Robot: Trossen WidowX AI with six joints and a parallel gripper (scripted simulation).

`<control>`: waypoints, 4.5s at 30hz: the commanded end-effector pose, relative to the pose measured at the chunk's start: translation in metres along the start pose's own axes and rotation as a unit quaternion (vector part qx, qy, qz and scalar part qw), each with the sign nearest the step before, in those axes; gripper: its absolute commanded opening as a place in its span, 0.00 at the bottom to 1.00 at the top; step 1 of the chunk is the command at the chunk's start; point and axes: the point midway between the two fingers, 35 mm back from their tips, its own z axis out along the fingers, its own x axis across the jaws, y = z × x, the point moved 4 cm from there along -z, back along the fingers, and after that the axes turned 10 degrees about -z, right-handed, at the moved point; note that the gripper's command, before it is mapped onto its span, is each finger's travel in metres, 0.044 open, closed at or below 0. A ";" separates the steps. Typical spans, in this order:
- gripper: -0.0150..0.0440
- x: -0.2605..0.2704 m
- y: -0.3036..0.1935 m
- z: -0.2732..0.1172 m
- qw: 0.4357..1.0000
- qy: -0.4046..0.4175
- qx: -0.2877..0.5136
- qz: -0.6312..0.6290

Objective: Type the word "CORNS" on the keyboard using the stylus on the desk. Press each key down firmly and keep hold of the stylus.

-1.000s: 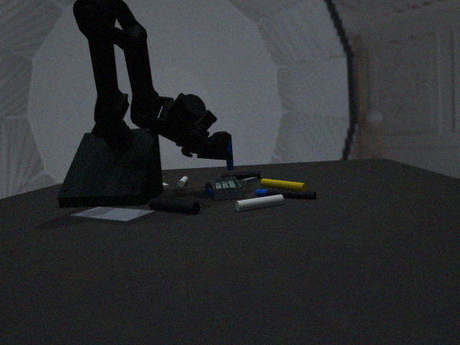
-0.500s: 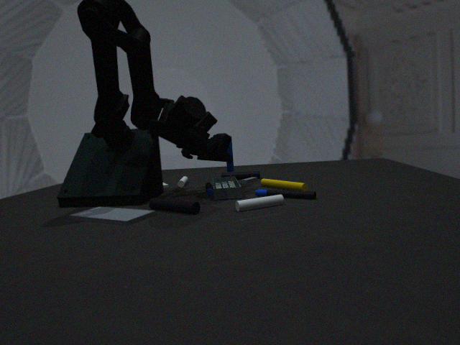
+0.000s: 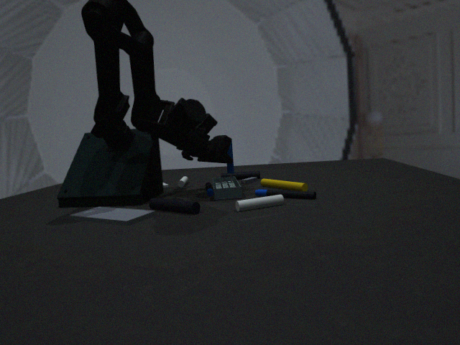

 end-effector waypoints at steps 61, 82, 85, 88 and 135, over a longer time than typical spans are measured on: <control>0.25 0.004 0.017 -0.050 1.000 0.004 0.000 -0.001; 0.25 0.007 0.000 -0.041 1.000 0.004 0.001 -0.001; 0.25 0.007 0.000 -0.041 1.000 0.004 0.001 -0.001; 0.25 0.007 0.000 -0.041 1.000 0.004 0.001 -0.001; 0.39 0.011 -0.010 -0.035 1.000 0.006 0.002 -0.001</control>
